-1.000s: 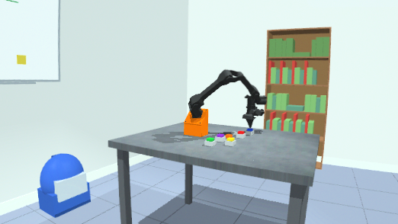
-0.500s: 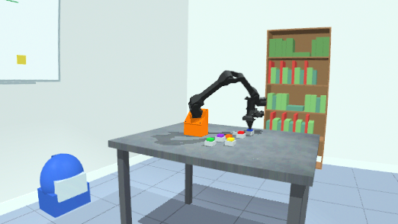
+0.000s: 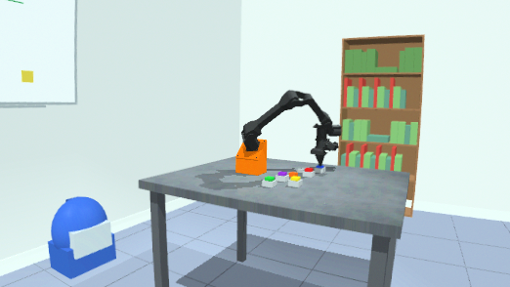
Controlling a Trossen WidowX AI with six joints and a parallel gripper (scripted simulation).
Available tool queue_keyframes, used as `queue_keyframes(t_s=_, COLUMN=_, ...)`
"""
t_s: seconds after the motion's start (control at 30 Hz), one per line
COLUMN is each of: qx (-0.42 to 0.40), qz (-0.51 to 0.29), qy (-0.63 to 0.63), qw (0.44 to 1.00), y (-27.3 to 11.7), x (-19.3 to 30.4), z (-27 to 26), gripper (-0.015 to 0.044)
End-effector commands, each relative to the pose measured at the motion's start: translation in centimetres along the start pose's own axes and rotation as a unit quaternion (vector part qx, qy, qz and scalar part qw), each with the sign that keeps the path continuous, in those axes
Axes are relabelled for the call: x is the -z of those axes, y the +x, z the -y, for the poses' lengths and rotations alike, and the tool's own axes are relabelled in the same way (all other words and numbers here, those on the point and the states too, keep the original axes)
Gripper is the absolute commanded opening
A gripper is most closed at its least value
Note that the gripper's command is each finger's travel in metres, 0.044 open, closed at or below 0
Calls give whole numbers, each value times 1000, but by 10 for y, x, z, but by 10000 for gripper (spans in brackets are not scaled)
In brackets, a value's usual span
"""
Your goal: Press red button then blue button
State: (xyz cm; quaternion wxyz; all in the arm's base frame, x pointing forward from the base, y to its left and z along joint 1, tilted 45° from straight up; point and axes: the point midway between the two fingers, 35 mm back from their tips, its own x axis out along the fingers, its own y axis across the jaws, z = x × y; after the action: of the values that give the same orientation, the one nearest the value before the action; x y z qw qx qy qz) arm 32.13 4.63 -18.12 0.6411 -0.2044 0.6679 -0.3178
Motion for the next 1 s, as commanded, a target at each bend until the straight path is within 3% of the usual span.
queue_keyframes(t_s=0.0, qx=2, qz=-2, qy=-3, qw=1000, y=2, x=1, z=1, gripper=20)
queue_keyframes(t_s=0.43, qx=2, qz=-2, qy=-3, qw=1000, y=2, x=1, z=1, gripper=20)
queue_keyframes(t_s=0.53, qx=1, qz=-1, qy=-3, qw=1000, y=-27, x=1, z=0, gripper=20)
queue_keyframes(t_s=0.67, qx=1, qz=-2, qy=-3, qw=1000, y=-31, x=1, z=0, gripper=20)
queue_keyframes(t_s=0.87, qx=-2, qz=-3, qy=-5, qw=1000, y=-86, x=55, z=-6, gripper=178)
queue_keyframes(t_s=0.97, qx=-1, qz=-4, qy=-5, qw=1000, y=-93, x=64, z=-6, gripper=256)
